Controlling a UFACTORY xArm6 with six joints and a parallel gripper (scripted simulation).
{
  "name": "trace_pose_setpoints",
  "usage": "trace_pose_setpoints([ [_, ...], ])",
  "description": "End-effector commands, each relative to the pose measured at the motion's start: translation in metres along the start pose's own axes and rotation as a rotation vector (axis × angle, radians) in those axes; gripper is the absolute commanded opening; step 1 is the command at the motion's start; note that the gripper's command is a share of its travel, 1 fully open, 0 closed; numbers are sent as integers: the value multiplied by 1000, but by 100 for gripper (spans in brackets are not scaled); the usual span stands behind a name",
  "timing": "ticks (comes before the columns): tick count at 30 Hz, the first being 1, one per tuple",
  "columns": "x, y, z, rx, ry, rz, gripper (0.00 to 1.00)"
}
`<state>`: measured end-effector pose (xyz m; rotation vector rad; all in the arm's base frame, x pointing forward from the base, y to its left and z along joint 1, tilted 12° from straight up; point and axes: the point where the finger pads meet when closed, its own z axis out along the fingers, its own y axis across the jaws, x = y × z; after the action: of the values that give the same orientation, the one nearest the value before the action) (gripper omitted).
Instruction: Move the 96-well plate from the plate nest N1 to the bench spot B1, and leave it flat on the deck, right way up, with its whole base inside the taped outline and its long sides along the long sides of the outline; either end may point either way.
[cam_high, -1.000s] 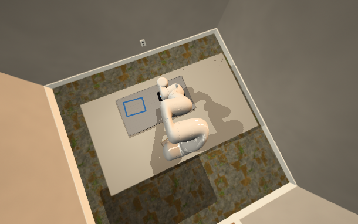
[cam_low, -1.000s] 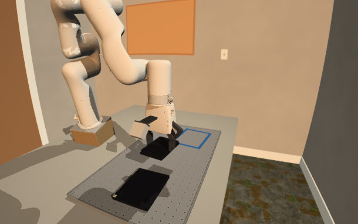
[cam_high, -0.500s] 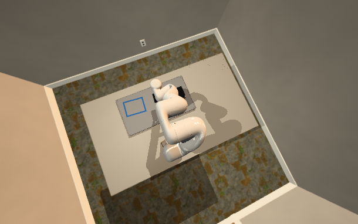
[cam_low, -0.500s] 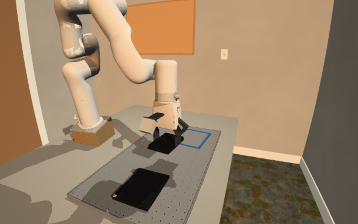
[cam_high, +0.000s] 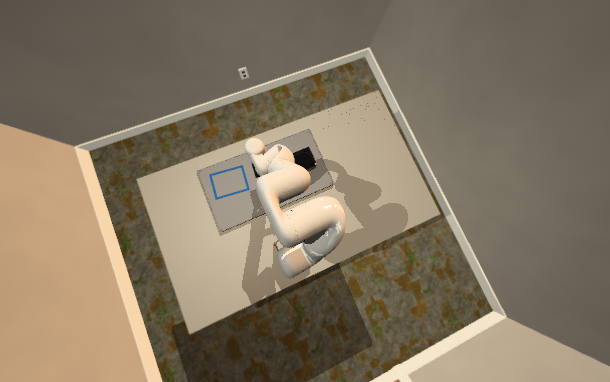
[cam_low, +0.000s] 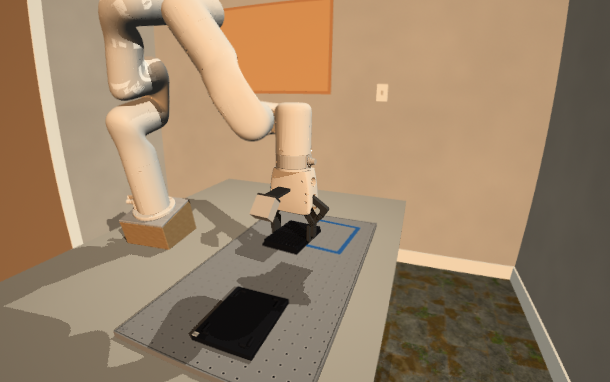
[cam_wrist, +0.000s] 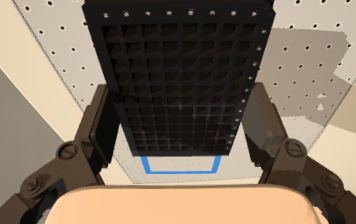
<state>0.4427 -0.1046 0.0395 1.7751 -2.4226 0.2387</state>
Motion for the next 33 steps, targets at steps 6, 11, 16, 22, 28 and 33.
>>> trace_pose_setpoints([
  [6, -28, -2, -1, 4, 0, 1, 0],
  [11, -45, -1, 0, 4, 0, 1, 0],
  [16, -62, -1, 0, 4, 0, 1, 0],
  [22, -75, -1, 1, 4, 0, 1, 0],
  [28, -95, -1, 1, 4, 0, 1, 0],
  [33, -112, -1, 2, 4, -1, 1, 0],
])
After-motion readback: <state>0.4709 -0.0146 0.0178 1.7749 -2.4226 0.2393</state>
